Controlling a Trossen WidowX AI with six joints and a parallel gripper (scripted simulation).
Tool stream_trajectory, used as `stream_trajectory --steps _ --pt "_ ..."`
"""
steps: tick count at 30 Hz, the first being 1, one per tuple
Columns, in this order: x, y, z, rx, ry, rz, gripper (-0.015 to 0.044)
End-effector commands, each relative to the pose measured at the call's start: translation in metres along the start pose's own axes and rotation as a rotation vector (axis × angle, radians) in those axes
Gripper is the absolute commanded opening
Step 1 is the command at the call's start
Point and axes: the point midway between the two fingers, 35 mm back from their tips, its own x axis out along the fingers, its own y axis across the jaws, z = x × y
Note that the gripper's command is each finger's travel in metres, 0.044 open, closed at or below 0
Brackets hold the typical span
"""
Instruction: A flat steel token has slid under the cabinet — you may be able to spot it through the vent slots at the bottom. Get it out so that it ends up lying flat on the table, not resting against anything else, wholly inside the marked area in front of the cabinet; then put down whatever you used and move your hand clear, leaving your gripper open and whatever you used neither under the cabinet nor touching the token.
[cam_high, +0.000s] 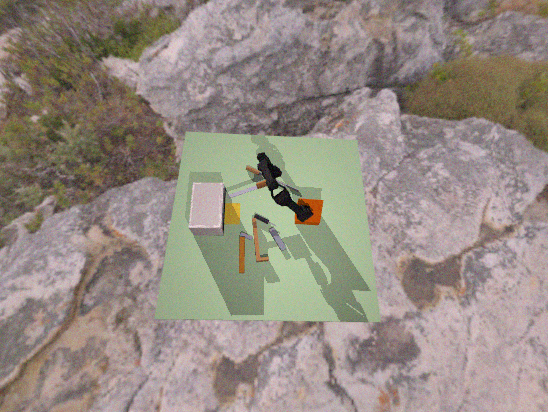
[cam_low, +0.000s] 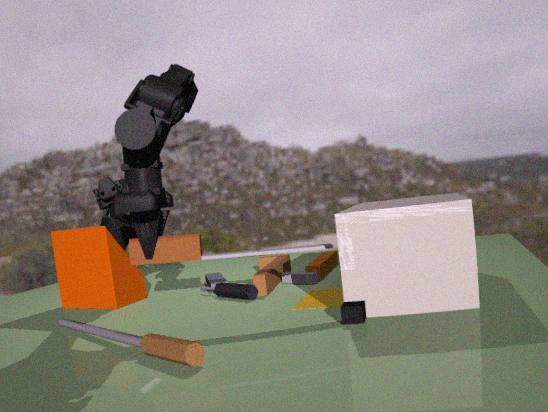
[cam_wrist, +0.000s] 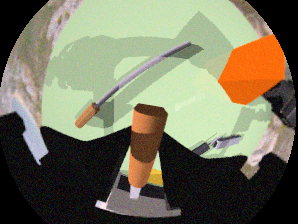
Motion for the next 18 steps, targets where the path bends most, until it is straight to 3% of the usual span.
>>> stream_trajectory --steps 1,18 --pt "0.005 0.0 -0.002 0.007 0.022 0.003 0.0" --pt "0.037 -0.001 -0.004 0.007 0.025 0.003 0.0"
